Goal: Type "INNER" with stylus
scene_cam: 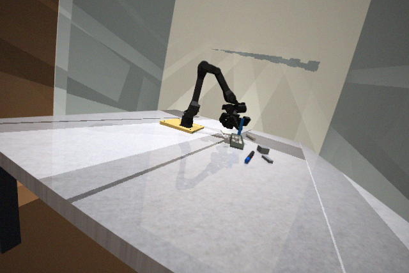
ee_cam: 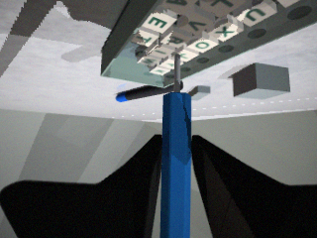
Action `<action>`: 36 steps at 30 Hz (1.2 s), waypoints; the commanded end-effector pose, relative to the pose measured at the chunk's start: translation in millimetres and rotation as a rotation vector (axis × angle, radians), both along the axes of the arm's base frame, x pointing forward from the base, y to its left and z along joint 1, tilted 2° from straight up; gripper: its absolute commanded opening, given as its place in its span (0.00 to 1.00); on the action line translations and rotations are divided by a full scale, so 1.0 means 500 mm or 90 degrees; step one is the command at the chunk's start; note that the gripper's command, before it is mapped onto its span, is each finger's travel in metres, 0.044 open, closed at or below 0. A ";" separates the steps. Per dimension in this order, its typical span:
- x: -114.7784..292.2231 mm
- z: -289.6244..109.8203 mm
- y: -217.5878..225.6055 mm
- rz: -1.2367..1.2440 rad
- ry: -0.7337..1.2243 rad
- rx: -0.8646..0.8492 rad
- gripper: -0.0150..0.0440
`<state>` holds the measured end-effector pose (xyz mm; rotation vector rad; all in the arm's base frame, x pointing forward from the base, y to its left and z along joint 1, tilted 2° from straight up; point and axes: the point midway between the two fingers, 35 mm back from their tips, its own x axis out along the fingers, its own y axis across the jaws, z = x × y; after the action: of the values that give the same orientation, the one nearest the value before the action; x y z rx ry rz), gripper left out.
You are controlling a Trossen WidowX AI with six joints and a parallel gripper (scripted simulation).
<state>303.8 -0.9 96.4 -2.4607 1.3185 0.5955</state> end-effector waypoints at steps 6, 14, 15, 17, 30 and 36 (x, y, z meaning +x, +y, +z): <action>-0.003 -0.008 -0.001 0.000 0.005 0.000 0.39; -0.003 -0.011 -0.001 0.000 0.005 0.000 0.39; -0.003 -0.011 -0.001 0.000 0.005 0.000 0.39; -0.003 -0.012 -0.001 0.000 0.005 0.000 0.39; -0.002 -0.014 -0.001 0.000 0.005 0.000 0.39; -0.002 -0.018 0.000 0.000 0.005 0.000 0.39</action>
<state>304.1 -0.8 91.1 -2.4605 1.3181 0.5950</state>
